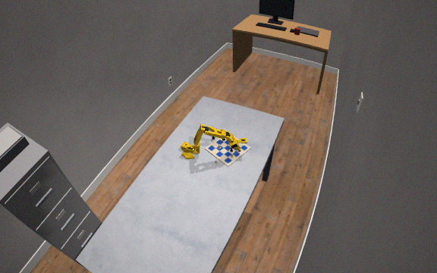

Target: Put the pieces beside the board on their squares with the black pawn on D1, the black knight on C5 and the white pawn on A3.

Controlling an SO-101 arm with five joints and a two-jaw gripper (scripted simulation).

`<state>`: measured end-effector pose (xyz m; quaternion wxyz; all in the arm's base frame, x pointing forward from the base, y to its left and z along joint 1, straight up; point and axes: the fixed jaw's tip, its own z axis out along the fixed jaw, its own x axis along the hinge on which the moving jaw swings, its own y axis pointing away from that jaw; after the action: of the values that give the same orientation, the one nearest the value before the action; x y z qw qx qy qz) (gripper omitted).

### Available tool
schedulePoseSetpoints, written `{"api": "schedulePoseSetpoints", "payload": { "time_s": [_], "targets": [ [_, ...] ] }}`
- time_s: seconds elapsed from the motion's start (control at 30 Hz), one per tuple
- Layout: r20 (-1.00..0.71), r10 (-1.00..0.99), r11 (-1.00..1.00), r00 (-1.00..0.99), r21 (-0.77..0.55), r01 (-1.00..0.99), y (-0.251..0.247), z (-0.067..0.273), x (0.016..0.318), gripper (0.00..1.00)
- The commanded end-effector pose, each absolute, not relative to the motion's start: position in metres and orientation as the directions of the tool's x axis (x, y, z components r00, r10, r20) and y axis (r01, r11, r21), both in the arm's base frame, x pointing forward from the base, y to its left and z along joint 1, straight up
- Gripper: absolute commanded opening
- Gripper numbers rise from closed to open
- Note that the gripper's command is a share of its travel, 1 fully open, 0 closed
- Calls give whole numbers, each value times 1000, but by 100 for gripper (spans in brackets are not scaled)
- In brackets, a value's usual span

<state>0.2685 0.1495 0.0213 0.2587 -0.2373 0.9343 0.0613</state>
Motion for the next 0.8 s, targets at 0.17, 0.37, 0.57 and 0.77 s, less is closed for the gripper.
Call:
{"api": "schedulePoseSetpoints", "payload": {
  "time_s": [0.17,0.37,0.57,0.77],
  "targets": [
    [-529,-409,877,-744,-5,-480,155,35,273,0],
    [-529,-409,878,-744,-5,-480,155,36,273,0],
    [-529,-409,878,-744,-5,-480,155,36,273,0],
    [-529,-409,878,-744,-5,-480,155,34,273,0]
  ]
}}
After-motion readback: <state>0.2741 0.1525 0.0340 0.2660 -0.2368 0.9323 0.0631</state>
